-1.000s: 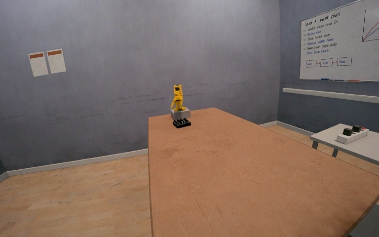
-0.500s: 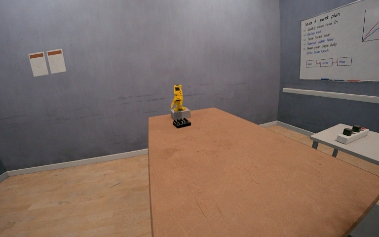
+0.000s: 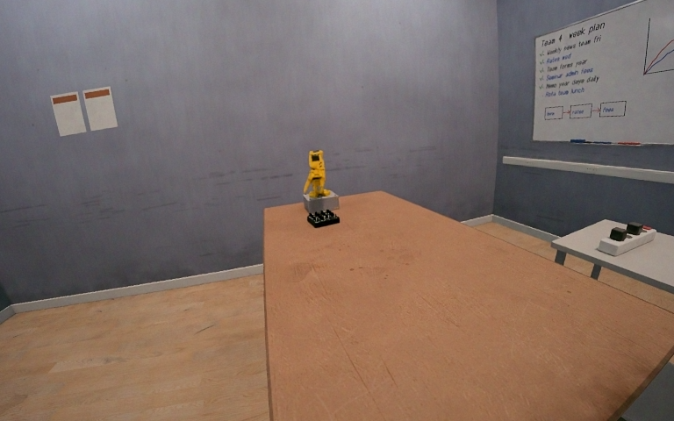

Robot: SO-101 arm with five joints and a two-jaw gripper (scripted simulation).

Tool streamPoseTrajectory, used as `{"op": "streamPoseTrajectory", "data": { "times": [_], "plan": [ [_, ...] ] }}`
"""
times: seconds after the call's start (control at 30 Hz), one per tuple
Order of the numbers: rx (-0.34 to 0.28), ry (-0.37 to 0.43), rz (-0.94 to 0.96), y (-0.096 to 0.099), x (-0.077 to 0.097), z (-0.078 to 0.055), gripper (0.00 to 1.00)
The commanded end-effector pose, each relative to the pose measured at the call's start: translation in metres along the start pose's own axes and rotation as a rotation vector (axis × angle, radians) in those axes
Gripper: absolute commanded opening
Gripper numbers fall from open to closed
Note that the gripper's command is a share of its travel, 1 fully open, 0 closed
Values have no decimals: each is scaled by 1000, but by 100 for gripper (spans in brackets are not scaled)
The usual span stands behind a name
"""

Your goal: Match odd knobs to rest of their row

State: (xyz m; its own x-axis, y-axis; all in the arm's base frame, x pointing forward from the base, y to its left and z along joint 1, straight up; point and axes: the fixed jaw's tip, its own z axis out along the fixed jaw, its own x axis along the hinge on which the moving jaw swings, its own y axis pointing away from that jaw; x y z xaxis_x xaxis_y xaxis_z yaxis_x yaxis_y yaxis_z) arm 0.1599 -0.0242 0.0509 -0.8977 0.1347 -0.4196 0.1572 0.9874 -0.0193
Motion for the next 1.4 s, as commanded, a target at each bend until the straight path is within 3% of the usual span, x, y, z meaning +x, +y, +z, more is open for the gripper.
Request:
{"op": "streamPoseTrajectory", "data": {
  "times": [0.0, 0.8, 1.2, 1.37],
  "plan": [
    [1, 27, 14, -1, 7, 2, 40],
    [1, 27, 14, -1, 5, 2, 40],
    [1, 27, 14, -2, -21, 9, 40],
    [1, 27, 14, -3, -37, 18, 40]
  ]
}}
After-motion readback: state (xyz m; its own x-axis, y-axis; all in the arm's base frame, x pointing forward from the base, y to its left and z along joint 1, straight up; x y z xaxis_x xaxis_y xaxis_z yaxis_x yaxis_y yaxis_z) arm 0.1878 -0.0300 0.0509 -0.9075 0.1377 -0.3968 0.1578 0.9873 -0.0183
